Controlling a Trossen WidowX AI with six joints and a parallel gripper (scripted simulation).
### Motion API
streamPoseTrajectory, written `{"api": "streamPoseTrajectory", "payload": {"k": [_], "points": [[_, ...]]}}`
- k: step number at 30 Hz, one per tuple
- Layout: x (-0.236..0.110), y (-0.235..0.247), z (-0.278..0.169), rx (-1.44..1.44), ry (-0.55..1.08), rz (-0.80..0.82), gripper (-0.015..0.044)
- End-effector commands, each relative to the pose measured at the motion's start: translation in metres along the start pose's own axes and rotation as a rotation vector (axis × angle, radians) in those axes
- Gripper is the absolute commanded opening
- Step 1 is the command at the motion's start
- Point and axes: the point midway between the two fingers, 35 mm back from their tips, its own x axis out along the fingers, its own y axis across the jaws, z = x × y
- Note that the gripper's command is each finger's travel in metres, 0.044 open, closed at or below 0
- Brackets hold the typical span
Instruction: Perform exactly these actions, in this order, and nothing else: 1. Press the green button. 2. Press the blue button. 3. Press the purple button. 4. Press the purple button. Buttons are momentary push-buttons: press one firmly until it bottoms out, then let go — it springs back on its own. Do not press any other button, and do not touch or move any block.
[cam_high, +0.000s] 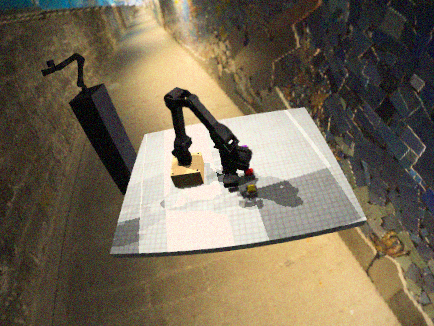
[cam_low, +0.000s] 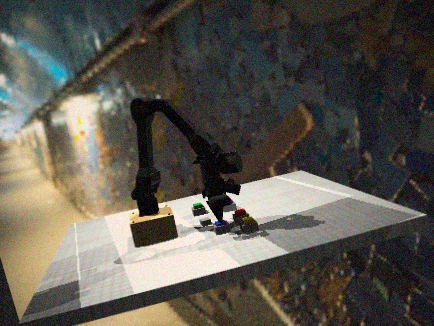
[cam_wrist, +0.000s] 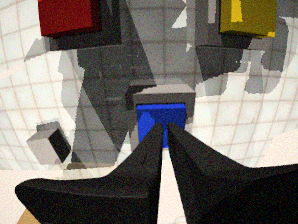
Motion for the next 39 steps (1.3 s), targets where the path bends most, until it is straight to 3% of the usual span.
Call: {"api": "streamPoseTrajectory", "payload": {"k": [1,6,10,16,21,28,39], "points": [[0.001,0.001,-0.001,-0.005,0.001,0.006,0.0020],[-0.002,0.000,0.000,0.000,0.001,0.001,0.0020],[-0.032,0.001,0.000,-0.005,0.001,0.006,0.0020],[-0.035,0.001,0.000,-0.005,0.001,0.006,0.0020],[-0.092,0.000,0.000,-0.005,0.001,0.006,0.0020],[-0.094,0.002,0.001,-0.005,0.001,0.006,0.0020],[-0.096,0.122,0.070,-0.005,-0.004,0.017,0.0020]]}}
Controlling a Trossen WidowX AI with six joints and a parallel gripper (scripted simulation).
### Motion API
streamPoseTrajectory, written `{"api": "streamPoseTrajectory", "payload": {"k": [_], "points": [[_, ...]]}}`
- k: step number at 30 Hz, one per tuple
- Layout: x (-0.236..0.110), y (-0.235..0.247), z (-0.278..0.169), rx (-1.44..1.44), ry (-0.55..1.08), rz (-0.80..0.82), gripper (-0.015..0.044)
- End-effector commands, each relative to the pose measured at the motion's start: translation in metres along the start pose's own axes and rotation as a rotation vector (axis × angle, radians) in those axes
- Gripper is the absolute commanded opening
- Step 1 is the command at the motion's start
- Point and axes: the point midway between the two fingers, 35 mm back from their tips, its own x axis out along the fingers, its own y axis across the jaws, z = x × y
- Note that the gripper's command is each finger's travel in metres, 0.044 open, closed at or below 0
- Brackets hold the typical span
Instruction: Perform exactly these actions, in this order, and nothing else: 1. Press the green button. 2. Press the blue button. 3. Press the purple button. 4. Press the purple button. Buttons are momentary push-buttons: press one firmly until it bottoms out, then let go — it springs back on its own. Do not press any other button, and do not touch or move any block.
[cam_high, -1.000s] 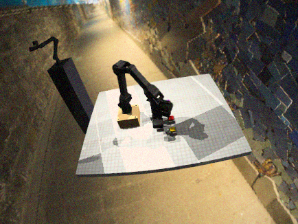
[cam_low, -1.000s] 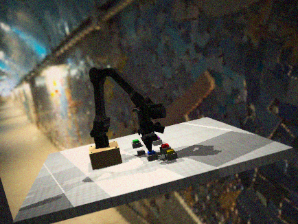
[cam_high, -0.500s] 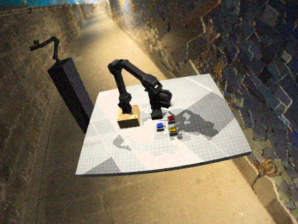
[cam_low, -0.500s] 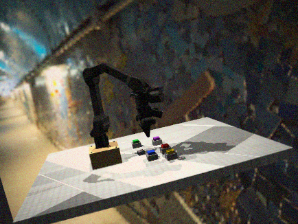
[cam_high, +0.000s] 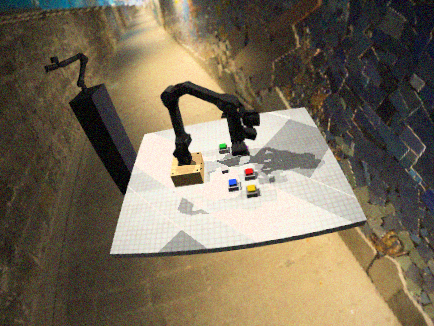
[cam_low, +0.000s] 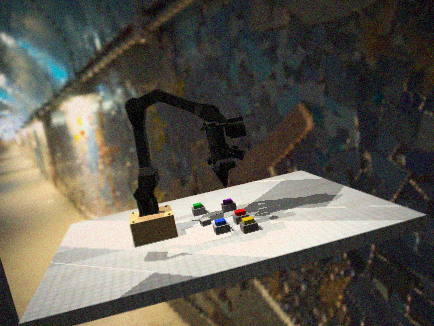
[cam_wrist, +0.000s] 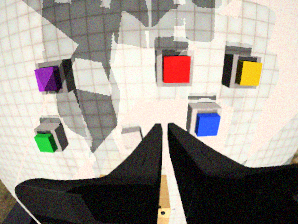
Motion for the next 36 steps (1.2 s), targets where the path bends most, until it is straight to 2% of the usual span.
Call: {"api": "streamPoseTrajectory", "payload": {"k": [1,8,14,19,36], "points": [[0.000,0.059,0.021,0.000,0.004,0.003,0.0020],[0.000,0.151,0.026,0.001,0.002,0.012,0.0020],[0.002,0.154,0.026,0.000,0.002,0.012,0.0020],[0.059,0.154,0.026,0.000,0.002,0.012,0.0020],[0.079,0.155,0.026,0.001,0.003,0.012,0.0020]]}}
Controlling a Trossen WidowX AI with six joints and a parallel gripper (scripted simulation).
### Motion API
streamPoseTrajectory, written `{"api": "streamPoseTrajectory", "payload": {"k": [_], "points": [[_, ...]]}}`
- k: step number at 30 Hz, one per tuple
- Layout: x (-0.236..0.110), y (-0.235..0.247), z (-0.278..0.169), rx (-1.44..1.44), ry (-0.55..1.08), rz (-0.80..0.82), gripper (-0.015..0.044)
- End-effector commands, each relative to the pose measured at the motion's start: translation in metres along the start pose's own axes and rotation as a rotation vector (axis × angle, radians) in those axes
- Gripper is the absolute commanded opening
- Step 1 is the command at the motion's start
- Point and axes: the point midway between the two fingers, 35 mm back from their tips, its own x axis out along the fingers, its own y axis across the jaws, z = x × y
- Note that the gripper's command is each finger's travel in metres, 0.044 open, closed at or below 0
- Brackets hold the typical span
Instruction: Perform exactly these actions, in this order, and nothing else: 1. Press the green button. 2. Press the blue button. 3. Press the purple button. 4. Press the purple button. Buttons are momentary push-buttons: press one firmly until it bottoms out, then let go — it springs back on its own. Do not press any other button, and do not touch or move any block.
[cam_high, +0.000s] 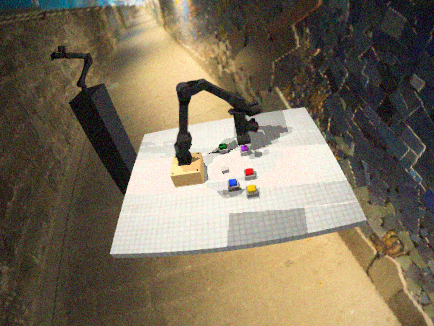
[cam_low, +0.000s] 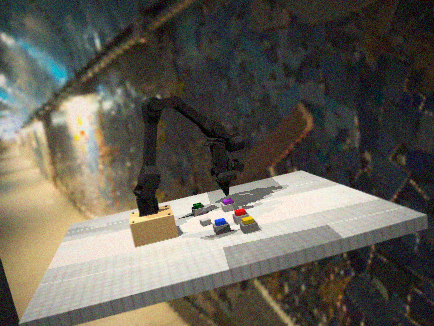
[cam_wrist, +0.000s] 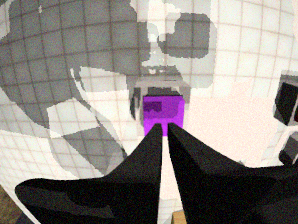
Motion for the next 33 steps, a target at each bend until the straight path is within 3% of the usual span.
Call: {"api": "streamPoseTrajectory", "payload": {"k": [1,33], "points": [[0.011,-0.001,-0.002,0.005,0.008,-0.007,0.0020],[0.024,-0.001,-0.002,0.005,0.008,-0.007,0.0020]]}}
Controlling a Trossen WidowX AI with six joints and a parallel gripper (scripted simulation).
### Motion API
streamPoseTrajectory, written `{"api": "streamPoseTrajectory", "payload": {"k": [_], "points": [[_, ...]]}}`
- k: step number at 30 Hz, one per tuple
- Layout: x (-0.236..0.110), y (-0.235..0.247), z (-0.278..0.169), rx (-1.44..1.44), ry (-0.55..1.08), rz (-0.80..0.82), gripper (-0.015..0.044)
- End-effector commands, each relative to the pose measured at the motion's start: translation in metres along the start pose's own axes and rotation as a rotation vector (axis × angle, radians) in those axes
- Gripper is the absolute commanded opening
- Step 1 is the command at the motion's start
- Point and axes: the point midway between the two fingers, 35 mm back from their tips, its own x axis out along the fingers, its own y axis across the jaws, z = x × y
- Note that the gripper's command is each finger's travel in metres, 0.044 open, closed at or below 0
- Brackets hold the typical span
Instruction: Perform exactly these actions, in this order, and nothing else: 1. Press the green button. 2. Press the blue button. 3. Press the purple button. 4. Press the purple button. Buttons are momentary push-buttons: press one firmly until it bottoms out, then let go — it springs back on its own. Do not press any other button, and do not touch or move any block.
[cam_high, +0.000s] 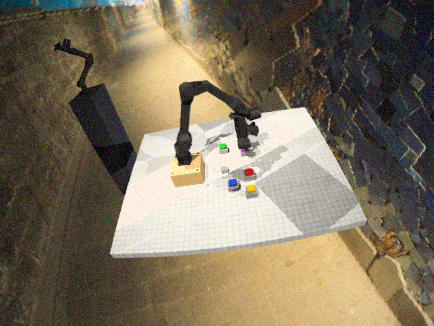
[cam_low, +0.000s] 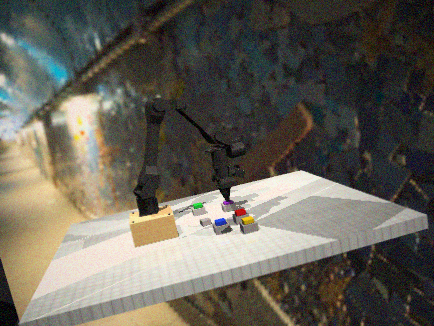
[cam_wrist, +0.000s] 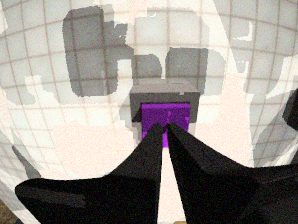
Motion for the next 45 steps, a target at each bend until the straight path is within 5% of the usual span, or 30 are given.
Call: {"api": "streamPoseTrajectory", "payload": {"k": [1,7,45], "points": [[0.001,-0.001,0.000,0.005,0.001,-0.005,0.0020],[-0.032,-0.001,0.000,0.005,0.000,-0.005,0.0020],[0.001,-0.001,0.000,0.005,0.001,-0.005,0.0020]]}}
